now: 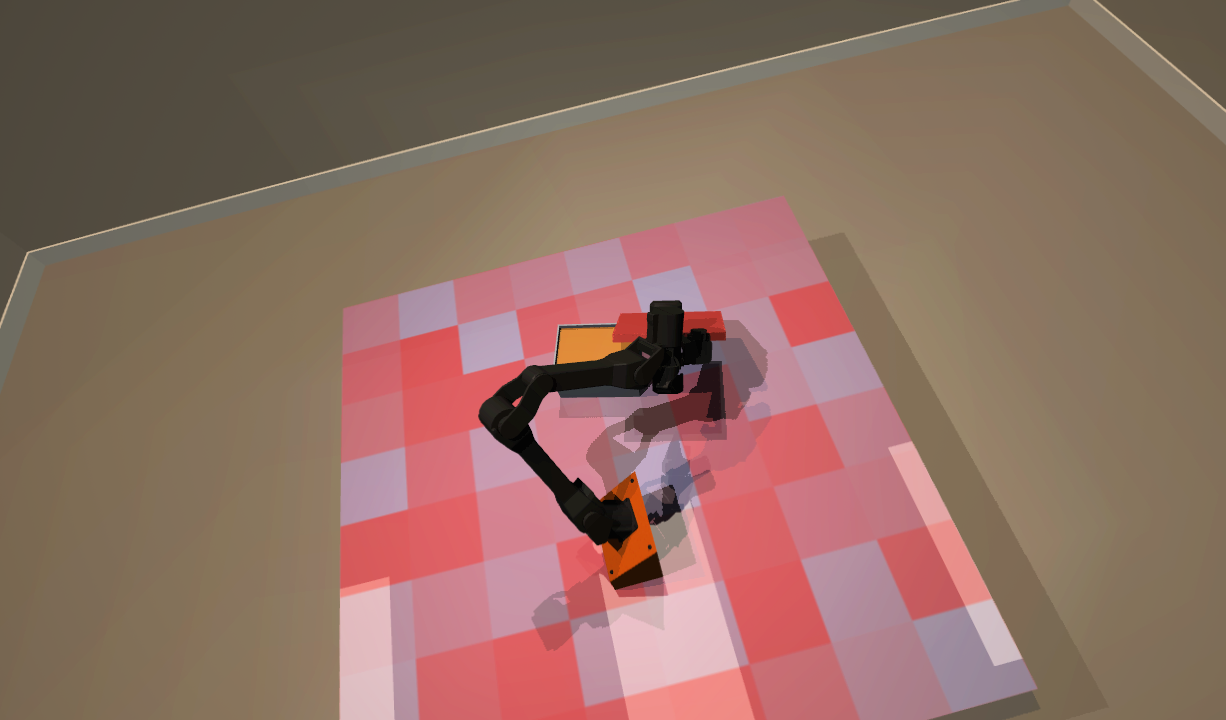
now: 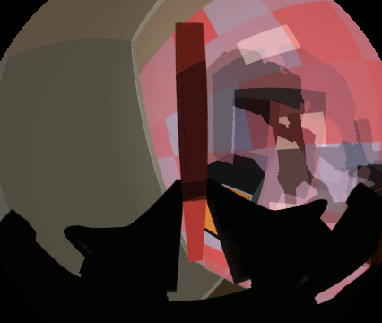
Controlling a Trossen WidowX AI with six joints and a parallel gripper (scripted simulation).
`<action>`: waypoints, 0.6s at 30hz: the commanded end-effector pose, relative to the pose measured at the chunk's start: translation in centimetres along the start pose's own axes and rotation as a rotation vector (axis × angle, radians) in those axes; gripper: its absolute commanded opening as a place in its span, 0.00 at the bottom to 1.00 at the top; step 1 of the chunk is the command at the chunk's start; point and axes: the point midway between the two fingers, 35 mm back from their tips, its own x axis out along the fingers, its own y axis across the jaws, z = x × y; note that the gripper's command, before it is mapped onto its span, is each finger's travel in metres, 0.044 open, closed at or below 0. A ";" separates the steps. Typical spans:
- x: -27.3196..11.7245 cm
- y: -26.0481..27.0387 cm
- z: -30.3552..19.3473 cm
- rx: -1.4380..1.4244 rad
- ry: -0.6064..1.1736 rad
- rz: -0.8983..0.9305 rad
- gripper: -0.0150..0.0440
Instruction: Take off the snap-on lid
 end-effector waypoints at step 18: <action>-0.6 0.1 4.2 -0.013 0.002 0.010 0.25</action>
